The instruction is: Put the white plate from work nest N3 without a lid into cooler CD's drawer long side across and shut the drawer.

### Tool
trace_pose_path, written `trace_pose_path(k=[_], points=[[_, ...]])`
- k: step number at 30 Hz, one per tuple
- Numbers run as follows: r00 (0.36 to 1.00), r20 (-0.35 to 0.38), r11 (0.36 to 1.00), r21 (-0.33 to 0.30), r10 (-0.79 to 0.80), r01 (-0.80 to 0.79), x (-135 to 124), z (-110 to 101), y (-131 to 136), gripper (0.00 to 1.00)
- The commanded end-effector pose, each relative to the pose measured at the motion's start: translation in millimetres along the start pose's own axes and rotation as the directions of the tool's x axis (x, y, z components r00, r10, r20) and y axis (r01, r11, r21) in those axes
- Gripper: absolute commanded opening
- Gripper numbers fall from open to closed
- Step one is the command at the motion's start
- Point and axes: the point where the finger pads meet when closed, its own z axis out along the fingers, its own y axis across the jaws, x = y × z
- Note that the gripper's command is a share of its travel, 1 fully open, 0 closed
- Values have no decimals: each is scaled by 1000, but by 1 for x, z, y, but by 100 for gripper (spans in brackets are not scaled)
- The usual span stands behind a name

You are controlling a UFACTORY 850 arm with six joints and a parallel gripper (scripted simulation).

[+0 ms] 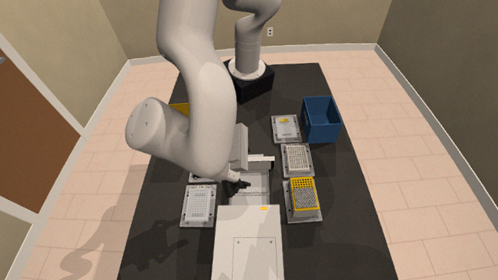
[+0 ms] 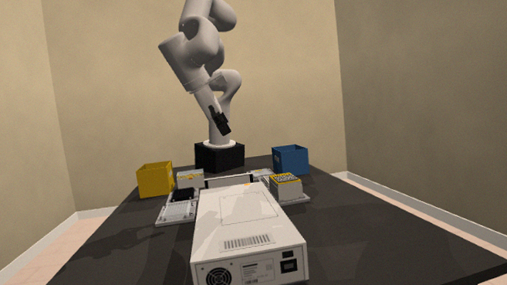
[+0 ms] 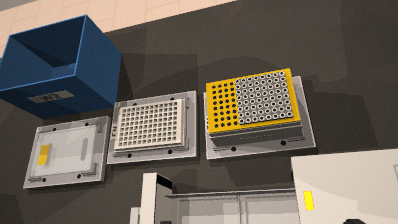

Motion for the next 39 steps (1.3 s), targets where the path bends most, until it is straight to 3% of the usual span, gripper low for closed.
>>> trace_pose_path(k=[1,13,23,26,39], points=[[989,40,989,-39,143,-141,0,5,-14,100],[891,78,890,-140,446,-434,-4,20,-52,100],[719,54,705,-255,693,-661,-10,34,-91,100],[705,51,691,-262,707,-674,-10,35,-95,100],[461,-53,411,-369,886,-833,-21,54,-150,100]])
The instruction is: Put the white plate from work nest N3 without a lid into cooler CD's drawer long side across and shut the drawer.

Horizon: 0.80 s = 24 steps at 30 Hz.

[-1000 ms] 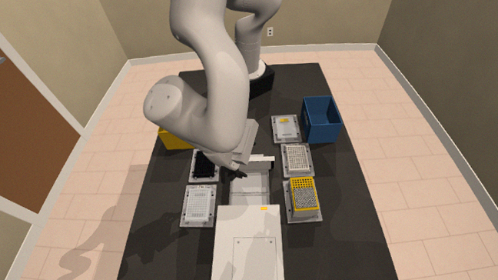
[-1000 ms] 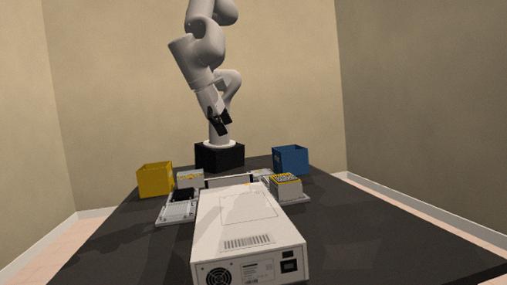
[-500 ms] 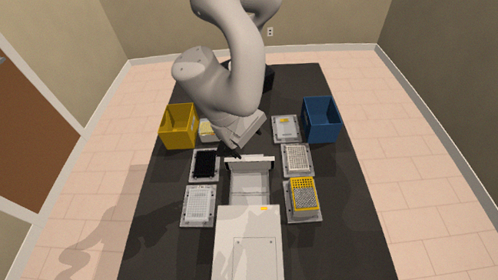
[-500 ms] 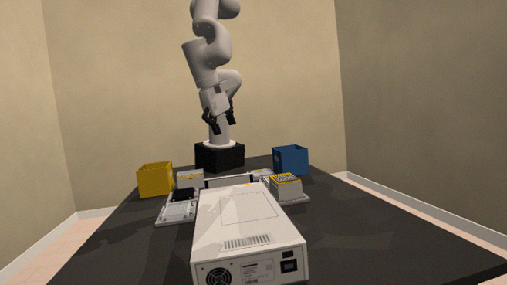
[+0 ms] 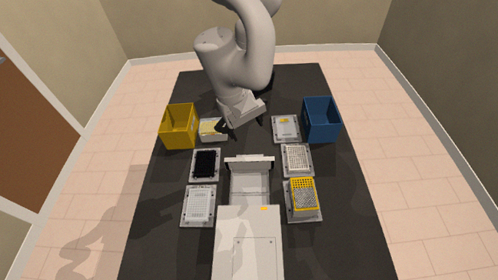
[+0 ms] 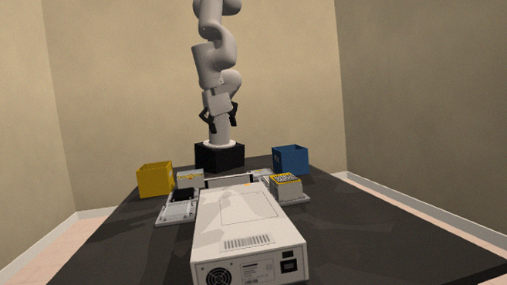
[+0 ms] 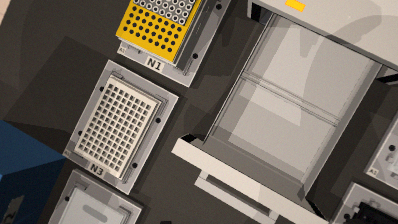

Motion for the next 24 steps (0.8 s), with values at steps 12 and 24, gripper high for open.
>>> trace_pose_path(k=[12,24], points=[[954,-44,948,-107,297,-300,-52,9,-24,100],[889,-97,878,-145,447,-457,-89,16,-39,100]])
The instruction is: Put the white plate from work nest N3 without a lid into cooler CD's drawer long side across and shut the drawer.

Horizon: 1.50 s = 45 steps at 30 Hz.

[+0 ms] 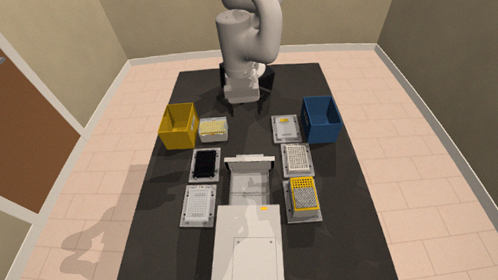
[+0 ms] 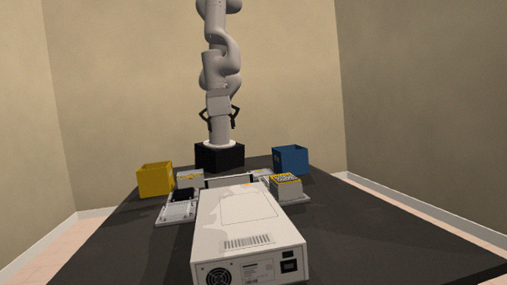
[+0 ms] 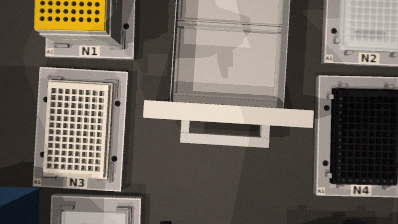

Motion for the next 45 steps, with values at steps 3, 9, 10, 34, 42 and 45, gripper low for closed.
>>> trace_pose_path(k=[3,9,10,34,42,45], points=[[999,-7,999,-20,40,-40,-11,0,0,100],[999,-7,999,-20,40,-40,-11,0,0,100],[999,-7,999,-20,40,-40,-11,0,0,100],[998,-7,998,-20,63,-63,12,39,-72,100],[998,-7,998,-20,63,-63,23,58,-106,100],[998,-7,998,-19,63,-63,26,64,-119,100]])
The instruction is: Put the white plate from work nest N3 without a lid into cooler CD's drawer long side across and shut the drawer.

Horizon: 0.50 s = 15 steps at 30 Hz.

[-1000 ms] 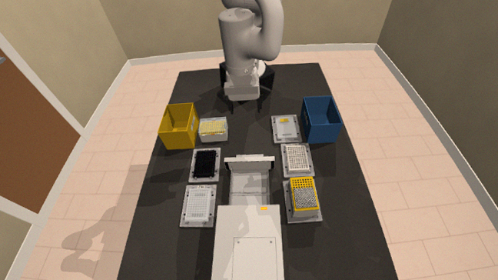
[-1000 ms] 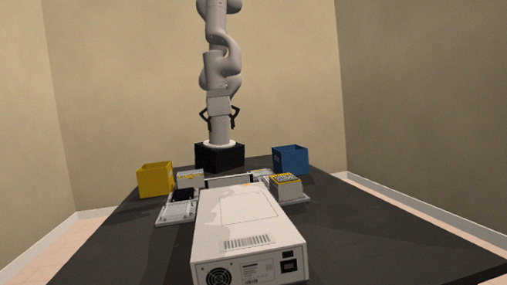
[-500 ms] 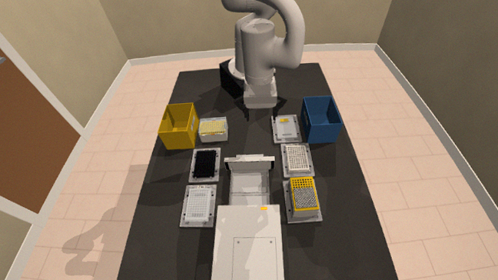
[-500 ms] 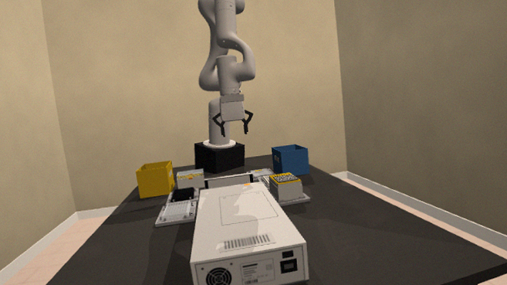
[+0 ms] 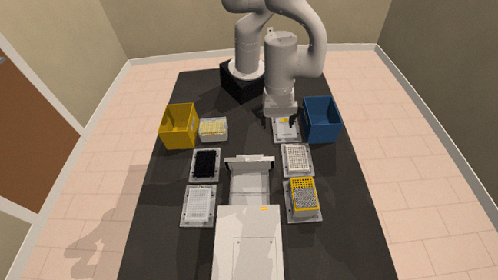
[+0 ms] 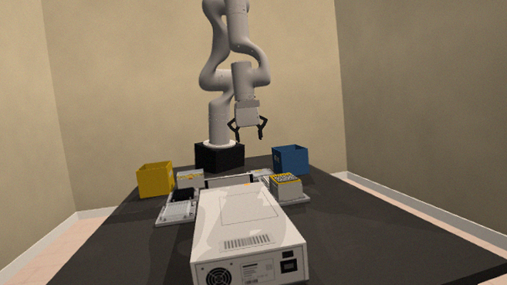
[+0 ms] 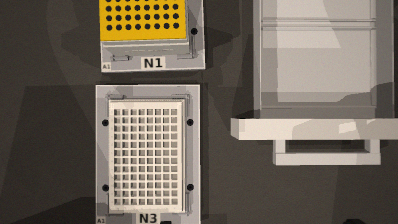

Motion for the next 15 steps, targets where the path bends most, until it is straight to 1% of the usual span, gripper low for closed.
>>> trace_pose_path(k=[1,3,15], points=[[1000,0,1000,-4,1,-1,6,9,-18,100],[1000,0,1000,-4,1,-1,6,9,-18,100],[1000,0,1000,-4,1,-1,18,36,-70,100]])
